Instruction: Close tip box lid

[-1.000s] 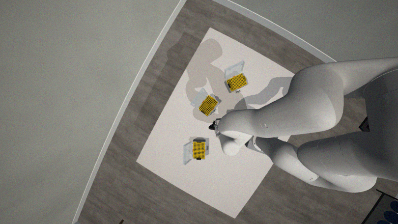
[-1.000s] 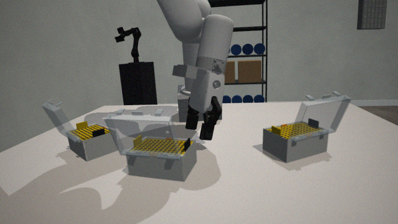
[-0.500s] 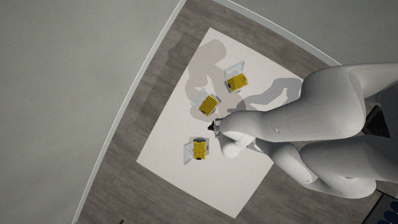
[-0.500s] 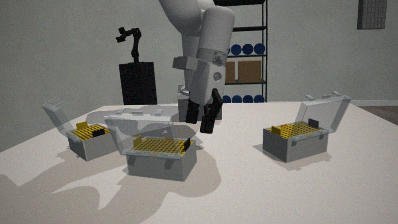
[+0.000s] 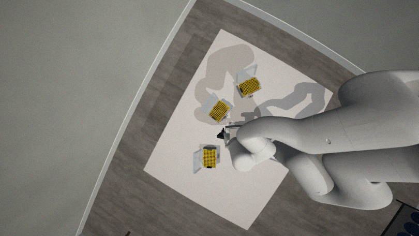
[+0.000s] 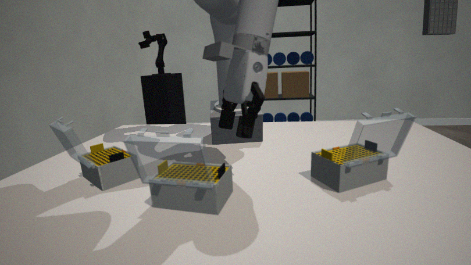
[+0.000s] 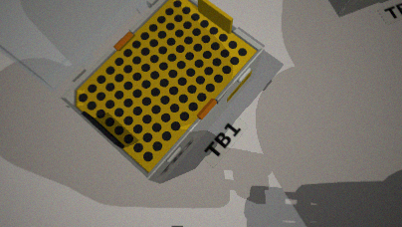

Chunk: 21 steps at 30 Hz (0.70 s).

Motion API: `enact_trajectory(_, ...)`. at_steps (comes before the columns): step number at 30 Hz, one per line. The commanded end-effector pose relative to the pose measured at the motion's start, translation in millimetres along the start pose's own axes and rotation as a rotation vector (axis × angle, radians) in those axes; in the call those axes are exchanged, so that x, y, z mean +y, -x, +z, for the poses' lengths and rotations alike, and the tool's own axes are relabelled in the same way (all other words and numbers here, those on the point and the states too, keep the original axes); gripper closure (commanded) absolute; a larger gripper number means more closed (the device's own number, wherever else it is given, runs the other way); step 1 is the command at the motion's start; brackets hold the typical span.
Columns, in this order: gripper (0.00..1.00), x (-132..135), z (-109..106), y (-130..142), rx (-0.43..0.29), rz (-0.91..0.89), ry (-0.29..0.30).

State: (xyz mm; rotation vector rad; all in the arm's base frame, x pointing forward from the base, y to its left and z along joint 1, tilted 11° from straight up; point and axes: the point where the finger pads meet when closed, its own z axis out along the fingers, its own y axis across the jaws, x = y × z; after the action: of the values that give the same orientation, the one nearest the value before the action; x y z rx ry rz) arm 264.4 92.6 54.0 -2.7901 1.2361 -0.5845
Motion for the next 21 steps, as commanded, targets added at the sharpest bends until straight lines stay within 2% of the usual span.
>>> enact_trajectory(1, 0.0, 14, -67, -15, -0.007, -0.002, 0.007)
enact_trajectory(5, 0.0, 14, -83, -20, -0.007, -0.002, 0.007)
enact_trajectory(8, 0.0, 15, -86, -20, -0.007, -0.002, 0.007)
enact_trajectory(21, 0.0, 15, -86, -20, -0.007, -0.002, 0.007)
